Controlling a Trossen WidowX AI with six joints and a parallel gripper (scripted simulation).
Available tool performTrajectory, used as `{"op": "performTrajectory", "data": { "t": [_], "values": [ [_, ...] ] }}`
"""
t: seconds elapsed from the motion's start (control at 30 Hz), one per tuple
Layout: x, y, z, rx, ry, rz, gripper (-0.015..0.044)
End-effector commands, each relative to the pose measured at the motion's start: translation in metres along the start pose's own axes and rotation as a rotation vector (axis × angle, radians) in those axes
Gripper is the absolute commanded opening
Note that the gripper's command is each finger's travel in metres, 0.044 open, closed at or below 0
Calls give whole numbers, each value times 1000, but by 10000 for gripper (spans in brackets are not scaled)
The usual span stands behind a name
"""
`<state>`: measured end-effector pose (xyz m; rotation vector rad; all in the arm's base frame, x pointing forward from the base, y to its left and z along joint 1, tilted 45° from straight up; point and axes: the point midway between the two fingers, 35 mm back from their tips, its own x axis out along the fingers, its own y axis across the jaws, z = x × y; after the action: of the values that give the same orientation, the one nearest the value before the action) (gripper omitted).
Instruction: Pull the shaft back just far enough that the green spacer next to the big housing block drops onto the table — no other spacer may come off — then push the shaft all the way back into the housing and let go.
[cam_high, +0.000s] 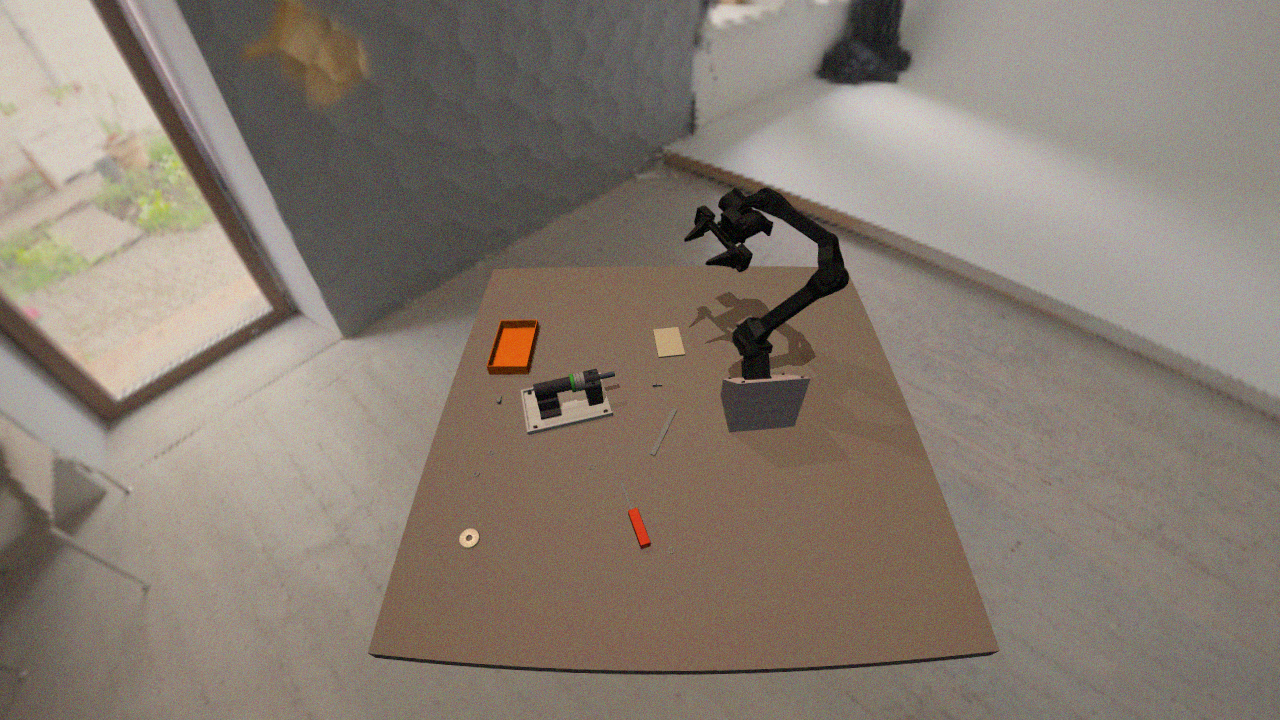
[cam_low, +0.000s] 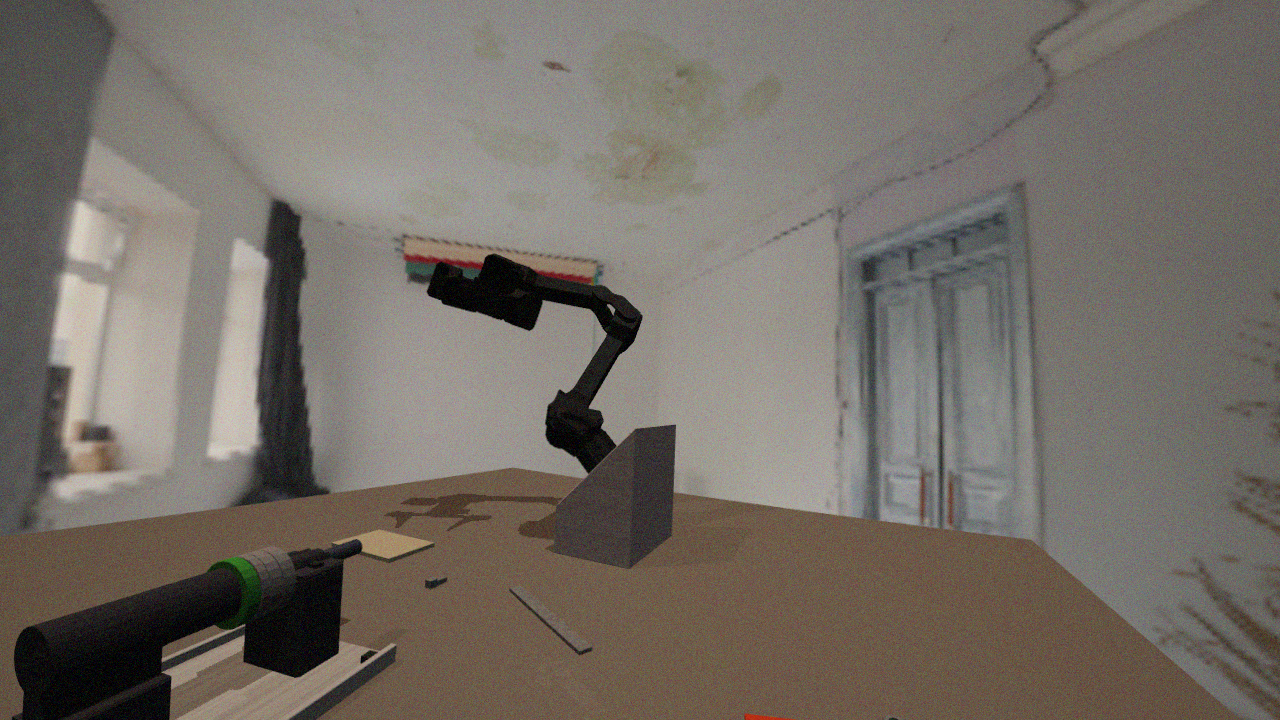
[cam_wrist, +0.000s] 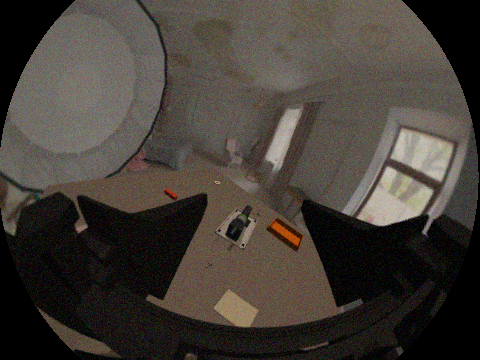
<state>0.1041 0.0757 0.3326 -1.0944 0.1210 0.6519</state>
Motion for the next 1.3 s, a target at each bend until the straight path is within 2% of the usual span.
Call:
{"op": "performTrajectory", "data": {
  "t": [0.0,0.03,0.3,0.47,0.67,0.83,1.03,1.17,1.27],
  "values": [
    [1,-1,-2,11,4,6,426],
    [3,-4,-7,42,17,23,440],
    [55,-36,-87,464,298,262,440],
    [99,-40,-125,587,491,360,440],
    [155,-32,-170,704,823,402,440],
    [208,-16,-199,710,1118,340,440],
    [270,12,-221,603,1396,137,440],
    [302,30,-227,504,1484,-23,440],
    [304,31,-227,499,1487,-32,440]
  ]
}}
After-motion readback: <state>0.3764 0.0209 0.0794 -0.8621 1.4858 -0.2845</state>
